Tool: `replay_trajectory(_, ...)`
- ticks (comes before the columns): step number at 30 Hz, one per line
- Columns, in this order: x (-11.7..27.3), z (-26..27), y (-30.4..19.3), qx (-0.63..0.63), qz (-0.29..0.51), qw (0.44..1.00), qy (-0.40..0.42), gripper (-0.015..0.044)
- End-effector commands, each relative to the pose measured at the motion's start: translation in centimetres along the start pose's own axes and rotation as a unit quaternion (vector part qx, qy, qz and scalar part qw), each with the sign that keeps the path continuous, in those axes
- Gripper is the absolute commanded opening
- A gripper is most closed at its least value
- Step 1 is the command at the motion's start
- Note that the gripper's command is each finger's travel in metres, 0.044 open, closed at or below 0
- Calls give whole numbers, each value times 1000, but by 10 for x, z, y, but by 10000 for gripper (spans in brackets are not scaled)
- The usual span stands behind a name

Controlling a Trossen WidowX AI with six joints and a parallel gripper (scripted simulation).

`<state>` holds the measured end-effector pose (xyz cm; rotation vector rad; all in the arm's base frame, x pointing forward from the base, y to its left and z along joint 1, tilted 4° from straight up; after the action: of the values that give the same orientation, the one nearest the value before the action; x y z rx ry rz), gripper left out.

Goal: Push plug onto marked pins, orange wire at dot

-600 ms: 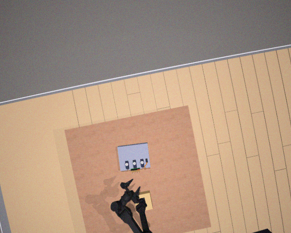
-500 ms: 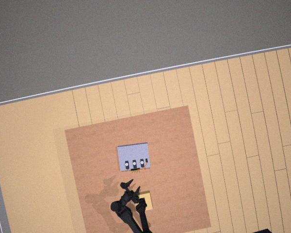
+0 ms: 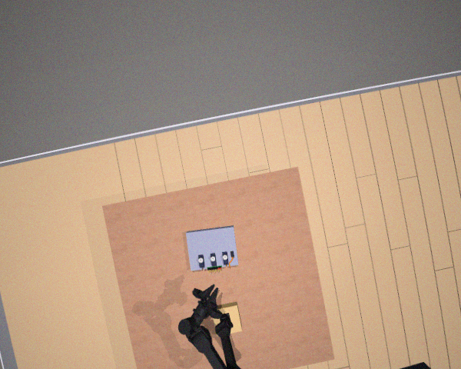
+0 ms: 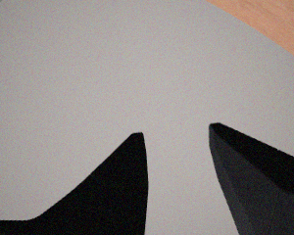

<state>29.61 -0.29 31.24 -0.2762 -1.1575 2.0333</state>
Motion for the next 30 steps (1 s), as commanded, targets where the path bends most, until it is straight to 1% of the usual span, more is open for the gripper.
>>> replay_trajectory(1, -2, 1, 1, 41, 7, 999, -16, 115)
replay_trajectory(16, -9, -2, 2, 200, 43, 977, -63, 115)
replay_trajectory(30, -13, -4, 1, 344, 99, 930, -88, 115)
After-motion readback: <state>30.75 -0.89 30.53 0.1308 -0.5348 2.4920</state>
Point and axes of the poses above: the point midway between the two fingers, 35 mm back from their tips, its own x axis back along the fingers, its own z axis across the jaws, y = z × x, the point moved 2 cm from there along x, back along the fingers, and after that the axes turned 14 degrees about -x, right-handed, at the moved point
